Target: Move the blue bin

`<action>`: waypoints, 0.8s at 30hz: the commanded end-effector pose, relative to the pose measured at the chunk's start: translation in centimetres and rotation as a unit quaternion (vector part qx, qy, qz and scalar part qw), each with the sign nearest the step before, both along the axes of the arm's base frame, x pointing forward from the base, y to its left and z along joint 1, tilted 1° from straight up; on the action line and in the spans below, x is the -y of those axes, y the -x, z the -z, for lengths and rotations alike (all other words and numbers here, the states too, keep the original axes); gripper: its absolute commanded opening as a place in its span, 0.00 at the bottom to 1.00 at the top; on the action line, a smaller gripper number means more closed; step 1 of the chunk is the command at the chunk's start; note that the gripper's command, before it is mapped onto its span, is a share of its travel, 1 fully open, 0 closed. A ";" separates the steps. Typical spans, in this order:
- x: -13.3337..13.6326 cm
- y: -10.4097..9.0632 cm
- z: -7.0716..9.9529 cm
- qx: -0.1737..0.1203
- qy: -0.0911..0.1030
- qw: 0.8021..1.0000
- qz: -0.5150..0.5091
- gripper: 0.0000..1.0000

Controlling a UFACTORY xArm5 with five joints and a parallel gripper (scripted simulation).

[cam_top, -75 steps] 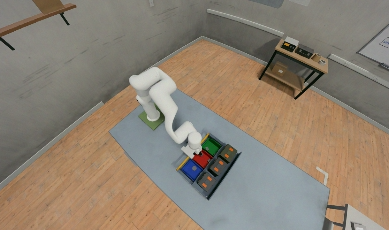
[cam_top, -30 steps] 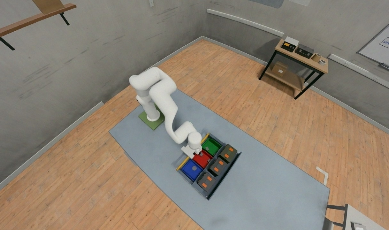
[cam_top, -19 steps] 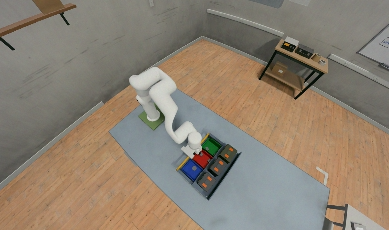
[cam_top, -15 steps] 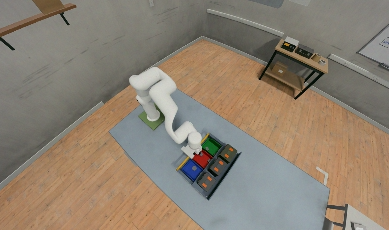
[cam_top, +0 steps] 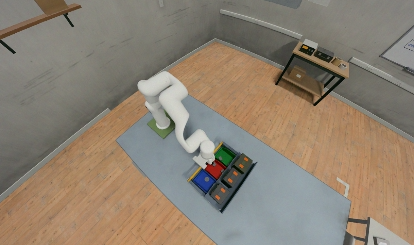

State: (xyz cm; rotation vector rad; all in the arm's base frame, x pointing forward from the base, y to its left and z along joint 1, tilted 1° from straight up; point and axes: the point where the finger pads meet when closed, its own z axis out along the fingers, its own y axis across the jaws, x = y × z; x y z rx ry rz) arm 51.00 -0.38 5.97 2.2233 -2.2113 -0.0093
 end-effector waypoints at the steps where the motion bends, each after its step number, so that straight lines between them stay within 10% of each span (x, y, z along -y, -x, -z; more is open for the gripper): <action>1: 0.0 -0.1 -0.2 0.002 0.000 1.000 0.000 0.00; 24: 0.0 -0.2 -1.5 0.002 -0.006 1.000 0.000 0.00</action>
